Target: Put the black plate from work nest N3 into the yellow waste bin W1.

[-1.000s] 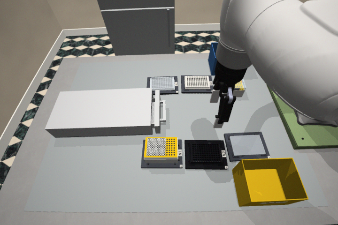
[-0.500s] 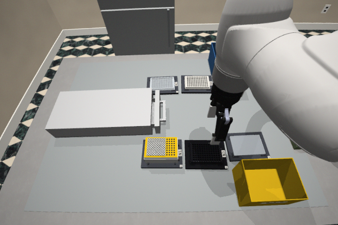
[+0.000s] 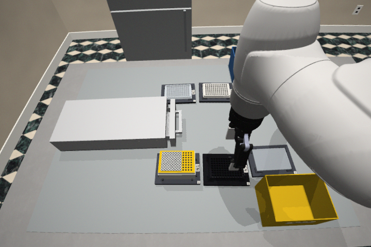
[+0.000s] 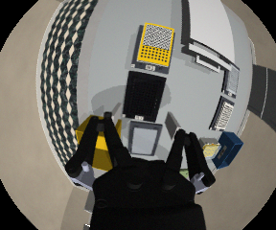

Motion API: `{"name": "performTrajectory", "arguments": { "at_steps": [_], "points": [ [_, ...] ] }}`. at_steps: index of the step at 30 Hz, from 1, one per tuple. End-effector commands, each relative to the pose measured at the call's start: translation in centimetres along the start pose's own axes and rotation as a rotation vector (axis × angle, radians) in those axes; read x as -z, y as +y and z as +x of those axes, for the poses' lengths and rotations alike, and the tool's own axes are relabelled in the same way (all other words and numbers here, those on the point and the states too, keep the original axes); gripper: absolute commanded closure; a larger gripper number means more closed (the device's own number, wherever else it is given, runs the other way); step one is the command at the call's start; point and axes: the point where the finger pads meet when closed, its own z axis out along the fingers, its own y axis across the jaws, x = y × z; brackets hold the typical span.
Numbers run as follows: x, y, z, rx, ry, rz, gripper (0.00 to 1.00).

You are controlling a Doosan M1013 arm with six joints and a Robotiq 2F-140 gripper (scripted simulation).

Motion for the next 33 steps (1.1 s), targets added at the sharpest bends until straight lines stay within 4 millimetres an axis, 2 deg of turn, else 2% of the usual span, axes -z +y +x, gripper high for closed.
{"name": "performTrajectory", "arguments": {
  "at_steps": [1,33],
  "points": [
    [0.0,0.0,0.0,0.0,0.0,0.0,0.3],
    [-3.6,0.0,0.0,0.0,0.0,0.0,0.3]
  ]
}}
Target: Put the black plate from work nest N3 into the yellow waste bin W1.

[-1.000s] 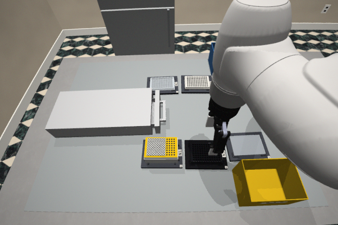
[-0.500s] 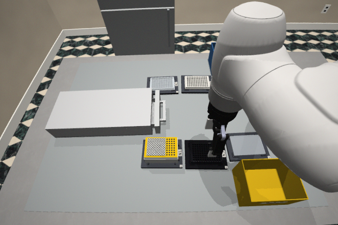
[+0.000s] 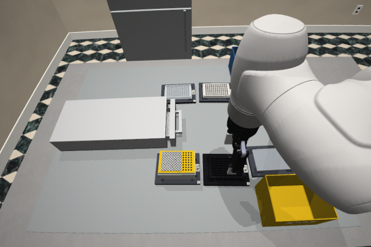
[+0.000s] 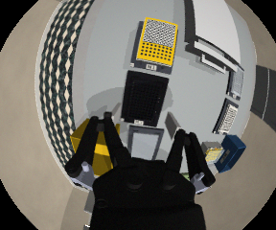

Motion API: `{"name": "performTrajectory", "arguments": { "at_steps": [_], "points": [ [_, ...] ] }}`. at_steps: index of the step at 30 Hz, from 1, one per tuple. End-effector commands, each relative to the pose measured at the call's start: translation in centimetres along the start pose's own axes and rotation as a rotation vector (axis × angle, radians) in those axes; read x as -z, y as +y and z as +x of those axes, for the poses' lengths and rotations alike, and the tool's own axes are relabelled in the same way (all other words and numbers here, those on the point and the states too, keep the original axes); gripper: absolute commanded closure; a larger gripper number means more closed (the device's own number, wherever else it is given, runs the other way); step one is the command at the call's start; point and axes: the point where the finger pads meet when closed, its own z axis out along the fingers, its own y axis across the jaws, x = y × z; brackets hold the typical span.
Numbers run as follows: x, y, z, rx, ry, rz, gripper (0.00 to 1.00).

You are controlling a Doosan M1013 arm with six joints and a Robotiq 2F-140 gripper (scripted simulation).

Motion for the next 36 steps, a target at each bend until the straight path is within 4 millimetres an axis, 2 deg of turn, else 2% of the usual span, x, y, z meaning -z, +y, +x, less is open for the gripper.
{"name": "performTrajectory", "arguments": {
  "at_steps": [1,36],
  "points": [
    [-0.4,0.0,0.0,0.0,0.0,0.0,0.3],
    [-4.4,0.0,0.0,0.0,0.0,0.0,0.3]
  ]
}}
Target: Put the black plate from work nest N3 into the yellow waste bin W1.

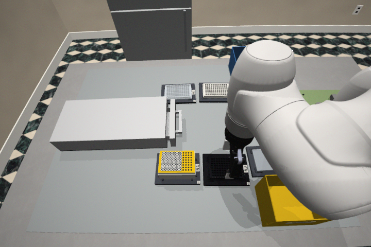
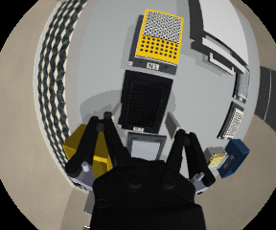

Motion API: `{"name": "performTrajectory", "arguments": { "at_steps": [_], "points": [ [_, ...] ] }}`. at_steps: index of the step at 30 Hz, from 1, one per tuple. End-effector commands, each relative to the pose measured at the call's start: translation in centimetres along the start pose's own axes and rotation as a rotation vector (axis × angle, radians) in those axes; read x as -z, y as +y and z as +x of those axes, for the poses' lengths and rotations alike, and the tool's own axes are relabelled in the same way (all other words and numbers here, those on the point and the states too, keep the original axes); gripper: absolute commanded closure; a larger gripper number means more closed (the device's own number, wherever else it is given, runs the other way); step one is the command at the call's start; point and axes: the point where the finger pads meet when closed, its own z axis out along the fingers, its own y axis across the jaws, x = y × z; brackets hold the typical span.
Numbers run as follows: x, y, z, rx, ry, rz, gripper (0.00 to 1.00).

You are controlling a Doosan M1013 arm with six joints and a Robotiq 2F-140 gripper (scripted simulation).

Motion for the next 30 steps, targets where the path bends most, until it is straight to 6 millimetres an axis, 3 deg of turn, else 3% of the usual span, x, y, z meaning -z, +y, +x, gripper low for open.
{"name": "performTrajectory", "arguments": {
  "at_steps": [1,30],
  "points": [
    [-0.1,0.0,0.0,0.0,0.0,0.0,0.3],
    [-3.2,0.0,0.0,0.0,0.0,0.0,0.3]
  ]
}}
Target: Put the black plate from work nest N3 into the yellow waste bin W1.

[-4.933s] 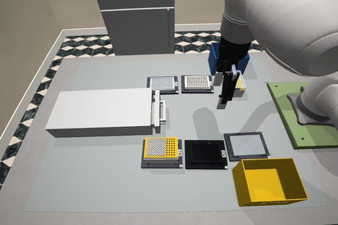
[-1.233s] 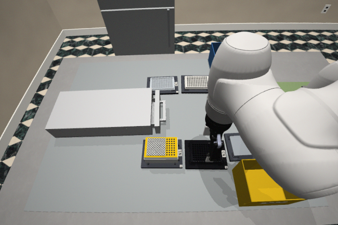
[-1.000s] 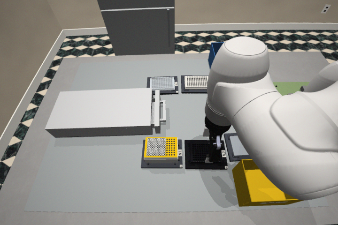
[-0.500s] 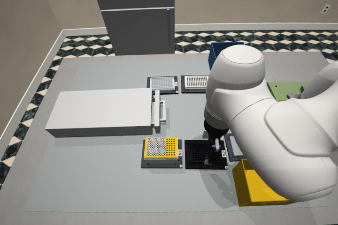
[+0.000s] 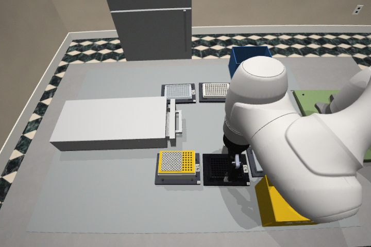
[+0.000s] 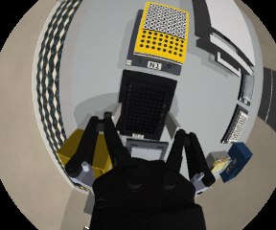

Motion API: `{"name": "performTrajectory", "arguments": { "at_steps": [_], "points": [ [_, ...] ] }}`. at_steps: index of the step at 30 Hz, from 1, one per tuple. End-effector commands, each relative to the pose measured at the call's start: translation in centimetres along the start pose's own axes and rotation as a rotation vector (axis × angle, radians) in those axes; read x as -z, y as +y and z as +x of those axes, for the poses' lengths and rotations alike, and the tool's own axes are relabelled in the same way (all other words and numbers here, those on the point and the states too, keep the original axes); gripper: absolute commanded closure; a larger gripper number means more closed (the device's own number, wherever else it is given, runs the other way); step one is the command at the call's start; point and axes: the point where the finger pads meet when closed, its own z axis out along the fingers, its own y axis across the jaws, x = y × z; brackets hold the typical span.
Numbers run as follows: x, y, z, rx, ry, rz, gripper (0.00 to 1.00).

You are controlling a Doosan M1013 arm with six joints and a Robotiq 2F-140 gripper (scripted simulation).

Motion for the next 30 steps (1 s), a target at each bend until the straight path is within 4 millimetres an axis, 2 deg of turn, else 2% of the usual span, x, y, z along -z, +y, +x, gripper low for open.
{"name": "performTrajectory", "arguments": {
  "at_steps": [1,17,30],
  "points": [
    [-0.1,0.0,0.0,0.0,0.0,0.0,0.3],
    [-2.0,0.0,0.0,0.0,0.0,0.0,0.3],
    [-2.0,0.0,0.0,0.0,0.0,0.0,0.32]
  ]
}}
